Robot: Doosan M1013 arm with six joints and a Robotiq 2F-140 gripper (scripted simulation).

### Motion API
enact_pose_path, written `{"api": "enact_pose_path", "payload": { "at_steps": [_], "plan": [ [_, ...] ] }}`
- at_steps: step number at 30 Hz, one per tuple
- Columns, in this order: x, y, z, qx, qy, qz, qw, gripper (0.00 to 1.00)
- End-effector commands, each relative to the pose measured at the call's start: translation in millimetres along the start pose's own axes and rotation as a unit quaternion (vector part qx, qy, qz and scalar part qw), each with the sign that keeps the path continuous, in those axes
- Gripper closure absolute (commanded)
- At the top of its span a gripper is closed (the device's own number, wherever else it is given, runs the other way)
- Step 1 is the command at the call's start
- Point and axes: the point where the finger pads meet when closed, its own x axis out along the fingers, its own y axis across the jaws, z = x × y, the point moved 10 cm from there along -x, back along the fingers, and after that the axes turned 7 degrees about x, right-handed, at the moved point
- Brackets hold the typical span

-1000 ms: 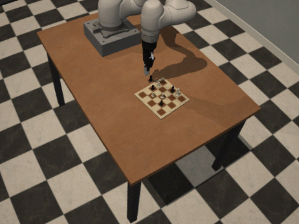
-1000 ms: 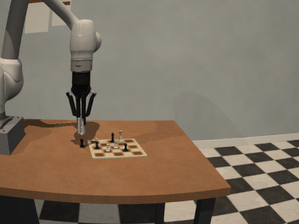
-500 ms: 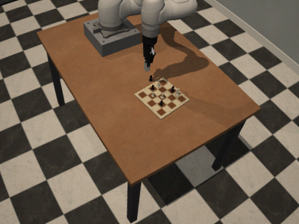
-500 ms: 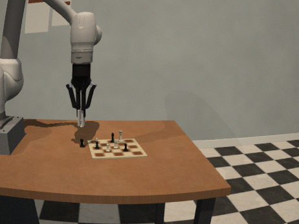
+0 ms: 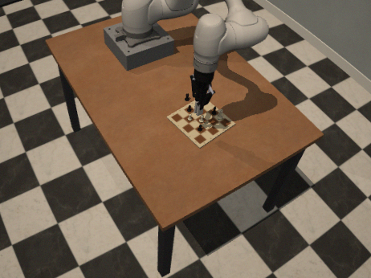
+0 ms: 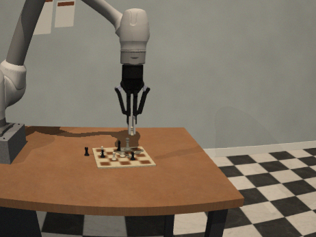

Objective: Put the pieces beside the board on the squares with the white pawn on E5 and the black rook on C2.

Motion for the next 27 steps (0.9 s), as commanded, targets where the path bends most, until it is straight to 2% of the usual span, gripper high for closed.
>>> {"api": "enact_pose_path", "payload": {
  "at_steps": [1,17,27],
  "plan": [
    [3.9,49.8,8.1,-0.037,0.004,-0.004,0.999,1.00],
    [5.3,51.2,8.3,-0.038,0.004,-0.004,0.999,1.00],
    [25.8,51.1,8.2,-0.038,0.004,-0.004,0.999,1.00]
  ]
}}
